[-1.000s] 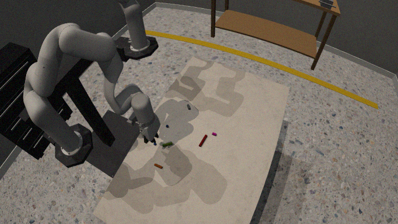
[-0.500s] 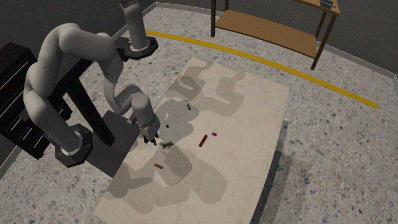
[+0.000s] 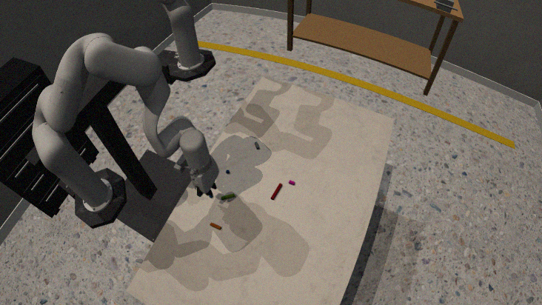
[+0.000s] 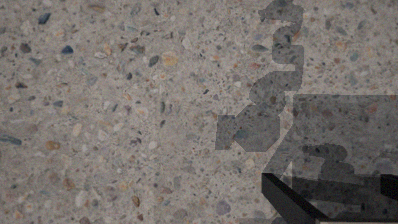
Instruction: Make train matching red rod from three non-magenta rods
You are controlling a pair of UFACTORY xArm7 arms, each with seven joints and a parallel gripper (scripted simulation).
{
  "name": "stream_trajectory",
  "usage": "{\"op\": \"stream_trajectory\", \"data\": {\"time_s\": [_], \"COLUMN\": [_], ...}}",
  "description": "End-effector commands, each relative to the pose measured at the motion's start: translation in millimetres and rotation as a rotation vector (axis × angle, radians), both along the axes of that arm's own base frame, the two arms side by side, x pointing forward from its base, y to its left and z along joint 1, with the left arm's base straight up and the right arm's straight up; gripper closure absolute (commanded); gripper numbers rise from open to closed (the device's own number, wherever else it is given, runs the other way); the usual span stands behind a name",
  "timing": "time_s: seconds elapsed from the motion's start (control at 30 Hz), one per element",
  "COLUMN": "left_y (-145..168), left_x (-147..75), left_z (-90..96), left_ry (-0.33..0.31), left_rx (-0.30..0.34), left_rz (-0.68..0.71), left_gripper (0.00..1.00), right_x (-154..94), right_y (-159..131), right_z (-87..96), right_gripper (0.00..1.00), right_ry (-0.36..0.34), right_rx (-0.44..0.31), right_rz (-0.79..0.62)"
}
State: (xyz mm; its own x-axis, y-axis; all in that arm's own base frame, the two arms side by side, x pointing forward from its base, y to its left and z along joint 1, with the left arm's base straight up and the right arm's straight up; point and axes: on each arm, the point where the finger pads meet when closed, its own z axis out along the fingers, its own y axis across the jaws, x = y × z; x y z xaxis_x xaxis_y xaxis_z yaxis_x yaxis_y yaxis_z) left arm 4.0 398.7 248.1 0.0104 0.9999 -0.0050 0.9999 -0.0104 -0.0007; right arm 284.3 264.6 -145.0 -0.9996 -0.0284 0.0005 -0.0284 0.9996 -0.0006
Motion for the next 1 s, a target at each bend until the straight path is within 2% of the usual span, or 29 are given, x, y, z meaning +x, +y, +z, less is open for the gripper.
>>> {"op": "stream_trajectory", "data": {"time_s": [0.0,0.63,0.97], "left_y": [1,1,1], "left_x": [0,0,0], "left_z": [1.9,1.9,1.9], "left_ry": [-0.001,-0.001,-0.001], "left_rx": [0.005,0.005,0.005], "left_rz": [0.0,0.0,0.0], "left_gripper": [0.0,0.0,0.0], "right_x": [1,1,1], "right_y": [1,2,2], "right_z": [-5.1,-30.7,-37.9], "right_gripper": [0.74,0.74,0.74], "right_ry": [-0.003,-0.003,-0.003], "right_rx": [0.003,0.003,0.003], "right_rz": [0.0,0.0,0.0]}}
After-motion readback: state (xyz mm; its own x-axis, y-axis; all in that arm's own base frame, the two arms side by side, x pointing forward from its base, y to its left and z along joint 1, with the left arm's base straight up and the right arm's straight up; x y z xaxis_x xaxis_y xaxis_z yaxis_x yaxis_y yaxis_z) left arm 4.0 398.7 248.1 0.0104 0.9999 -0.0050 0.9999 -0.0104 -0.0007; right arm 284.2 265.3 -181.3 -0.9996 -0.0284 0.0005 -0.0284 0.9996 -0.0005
